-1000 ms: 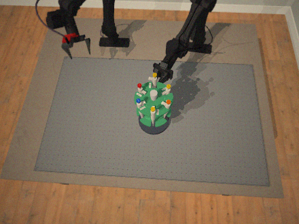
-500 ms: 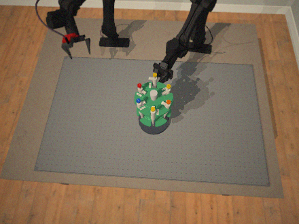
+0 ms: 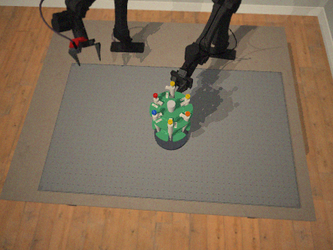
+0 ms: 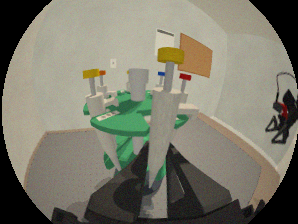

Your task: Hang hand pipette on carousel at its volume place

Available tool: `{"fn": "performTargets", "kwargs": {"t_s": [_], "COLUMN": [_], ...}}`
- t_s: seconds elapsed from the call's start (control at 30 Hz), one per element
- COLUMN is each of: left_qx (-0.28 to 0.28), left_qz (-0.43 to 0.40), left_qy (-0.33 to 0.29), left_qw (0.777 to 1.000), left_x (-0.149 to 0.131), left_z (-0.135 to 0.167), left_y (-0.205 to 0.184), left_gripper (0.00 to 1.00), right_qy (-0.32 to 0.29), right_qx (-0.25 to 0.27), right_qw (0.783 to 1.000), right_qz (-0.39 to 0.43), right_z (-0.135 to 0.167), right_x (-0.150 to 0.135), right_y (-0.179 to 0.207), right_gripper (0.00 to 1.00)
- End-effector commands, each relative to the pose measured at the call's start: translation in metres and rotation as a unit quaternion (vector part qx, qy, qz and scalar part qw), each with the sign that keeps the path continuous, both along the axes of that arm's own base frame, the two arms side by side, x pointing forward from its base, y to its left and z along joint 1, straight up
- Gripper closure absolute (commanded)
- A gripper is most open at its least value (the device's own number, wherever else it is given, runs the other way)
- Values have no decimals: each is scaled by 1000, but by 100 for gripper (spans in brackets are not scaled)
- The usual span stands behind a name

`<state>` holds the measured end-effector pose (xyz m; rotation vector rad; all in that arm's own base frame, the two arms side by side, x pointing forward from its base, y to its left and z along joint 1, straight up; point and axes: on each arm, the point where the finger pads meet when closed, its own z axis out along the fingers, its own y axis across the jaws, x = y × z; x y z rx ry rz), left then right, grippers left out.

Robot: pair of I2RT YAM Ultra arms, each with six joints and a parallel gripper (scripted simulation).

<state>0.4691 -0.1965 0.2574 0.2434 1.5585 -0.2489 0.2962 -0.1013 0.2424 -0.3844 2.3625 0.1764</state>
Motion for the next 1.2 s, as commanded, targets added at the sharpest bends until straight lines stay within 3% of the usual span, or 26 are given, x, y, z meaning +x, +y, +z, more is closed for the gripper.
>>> {"fn": "performTargets", "kwargs": {"t_s": [0.0, 0.5, 0.57, 0.77, 0.8, 0.97, 1.17], "left_qx": [-24, -24, -17, -17, -21, -16, -23], "left_qz": [2, 1, 1, 1, 3, 1, 5], "left_qy": [-46, -45, -30, -30, -40, -30, -45], "left_qw": [999, 999, 999, 999, 999, 999, 999], "left_x": [-2, 3, 11, 16, 14, 24, 19], "left_z": [42, 41, 24, 25, 36, 25, 42], "left_y": [5, 6, 4, 4, 6, 5, 8], "left_gripper": [88, 88, 88, 88, 88, 88, 88], "right_qy": [-22, -22, -22, -22, -22, -22, -22], "right_qx": [-6, -6, -6, -6, -6, -6, -6], "right_qw": [1000, 1000, 1000, 1000, 1000, 1000, 1000], "right_qz": [5, 5, 5, 5, 5, 5, 5], "right_z": [10, 10, 10, 10, 10, 10, 10], "right_x": [3, 3, 3, 3, 3, 3, 3], "right_y": [-2, -2, -2, -2, -2, -2, -2], "right_gripper": [0, 0, 0, 0, 0, 0, 0]}}
